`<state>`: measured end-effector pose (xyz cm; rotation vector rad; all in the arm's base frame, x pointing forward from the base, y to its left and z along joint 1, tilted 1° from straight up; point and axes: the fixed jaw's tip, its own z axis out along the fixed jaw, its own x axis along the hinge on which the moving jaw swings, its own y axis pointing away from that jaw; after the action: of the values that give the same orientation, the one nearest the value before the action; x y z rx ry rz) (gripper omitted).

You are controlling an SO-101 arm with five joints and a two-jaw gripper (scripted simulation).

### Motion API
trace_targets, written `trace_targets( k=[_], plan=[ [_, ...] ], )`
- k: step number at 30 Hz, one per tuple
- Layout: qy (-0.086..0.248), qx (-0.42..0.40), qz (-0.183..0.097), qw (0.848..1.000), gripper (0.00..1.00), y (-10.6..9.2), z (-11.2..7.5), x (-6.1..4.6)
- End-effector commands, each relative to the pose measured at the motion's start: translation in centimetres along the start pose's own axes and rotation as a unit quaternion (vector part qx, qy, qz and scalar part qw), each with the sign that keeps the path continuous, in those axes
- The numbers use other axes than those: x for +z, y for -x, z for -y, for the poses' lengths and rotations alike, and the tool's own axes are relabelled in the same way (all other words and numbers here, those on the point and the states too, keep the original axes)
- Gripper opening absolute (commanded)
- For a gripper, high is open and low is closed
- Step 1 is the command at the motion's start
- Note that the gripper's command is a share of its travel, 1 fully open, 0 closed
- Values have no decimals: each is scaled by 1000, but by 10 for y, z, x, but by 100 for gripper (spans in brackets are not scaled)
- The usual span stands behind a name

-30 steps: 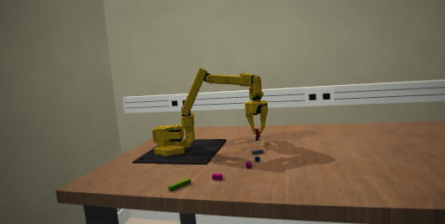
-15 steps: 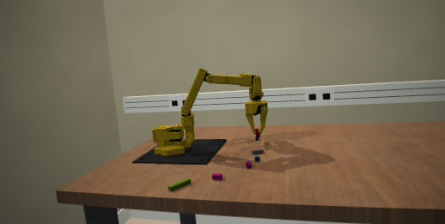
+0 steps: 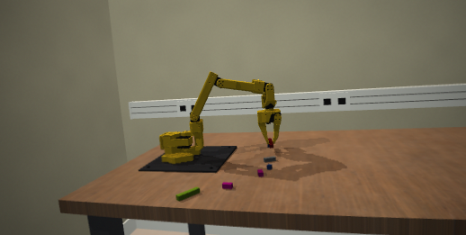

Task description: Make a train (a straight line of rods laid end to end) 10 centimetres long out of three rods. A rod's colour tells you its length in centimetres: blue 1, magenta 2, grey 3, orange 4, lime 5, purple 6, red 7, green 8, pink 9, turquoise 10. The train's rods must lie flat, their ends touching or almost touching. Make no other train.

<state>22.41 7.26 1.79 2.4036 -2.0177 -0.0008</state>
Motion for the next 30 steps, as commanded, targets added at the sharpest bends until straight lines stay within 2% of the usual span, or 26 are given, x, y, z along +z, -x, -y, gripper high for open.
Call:
trace_targets(
  k=[1,9,10,30],
  plan=[
    [11,10,-1,1000,0,-2,-3,8],
    [11,10,-1,1000,0,-2,-3,11],
    [18,9,-2,1000,0,-3,-7,16],
    [18,9,-2,1000,0,-3,-7,16]
  ],
)
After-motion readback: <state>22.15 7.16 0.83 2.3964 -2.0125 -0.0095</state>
